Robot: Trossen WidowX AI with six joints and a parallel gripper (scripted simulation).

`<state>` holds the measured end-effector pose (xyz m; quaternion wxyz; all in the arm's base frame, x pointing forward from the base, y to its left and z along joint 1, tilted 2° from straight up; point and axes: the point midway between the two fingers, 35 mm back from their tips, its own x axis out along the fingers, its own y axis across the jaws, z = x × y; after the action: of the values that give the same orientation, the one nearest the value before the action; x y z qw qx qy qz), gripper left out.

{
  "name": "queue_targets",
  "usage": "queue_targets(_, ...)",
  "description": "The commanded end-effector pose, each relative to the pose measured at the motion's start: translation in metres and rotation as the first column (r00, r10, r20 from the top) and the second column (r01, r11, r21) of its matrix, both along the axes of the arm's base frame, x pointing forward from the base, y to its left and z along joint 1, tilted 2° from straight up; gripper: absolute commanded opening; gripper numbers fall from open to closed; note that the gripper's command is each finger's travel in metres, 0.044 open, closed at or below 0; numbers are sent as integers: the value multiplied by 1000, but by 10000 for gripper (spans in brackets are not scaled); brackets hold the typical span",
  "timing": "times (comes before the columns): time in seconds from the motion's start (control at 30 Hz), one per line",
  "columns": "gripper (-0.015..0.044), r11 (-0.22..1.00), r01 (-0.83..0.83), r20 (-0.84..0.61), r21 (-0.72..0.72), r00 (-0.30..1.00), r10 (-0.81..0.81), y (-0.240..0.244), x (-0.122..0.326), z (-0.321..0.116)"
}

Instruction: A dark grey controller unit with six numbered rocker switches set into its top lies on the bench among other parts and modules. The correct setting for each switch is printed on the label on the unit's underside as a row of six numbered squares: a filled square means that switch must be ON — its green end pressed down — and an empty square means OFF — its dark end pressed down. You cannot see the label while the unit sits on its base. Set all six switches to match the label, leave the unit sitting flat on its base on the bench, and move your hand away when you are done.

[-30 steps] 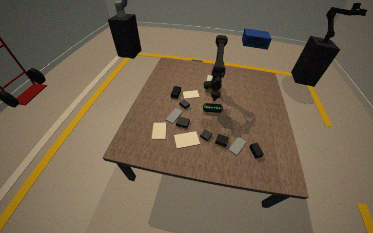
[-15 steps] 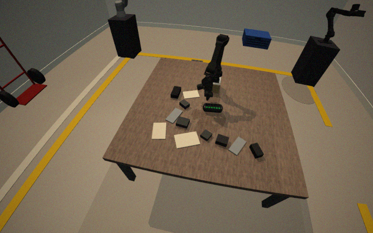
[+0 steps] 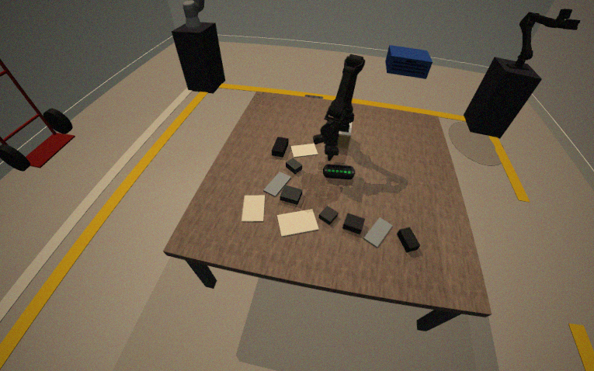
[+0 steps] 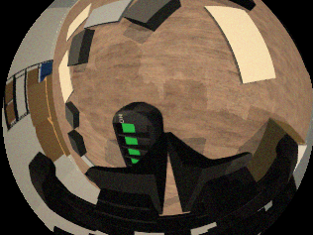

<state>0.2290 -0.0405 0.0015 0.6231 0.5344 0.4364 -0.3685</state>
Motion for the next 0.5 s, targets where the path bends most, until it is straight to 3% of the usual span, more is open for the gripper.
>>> queue_targets(0.0,0,1000,-7,-11,5,1000,7,1,-2,-9)
queue_targets(0.47,0,1000,-7,-13,8,1000,7,0,0,-32)
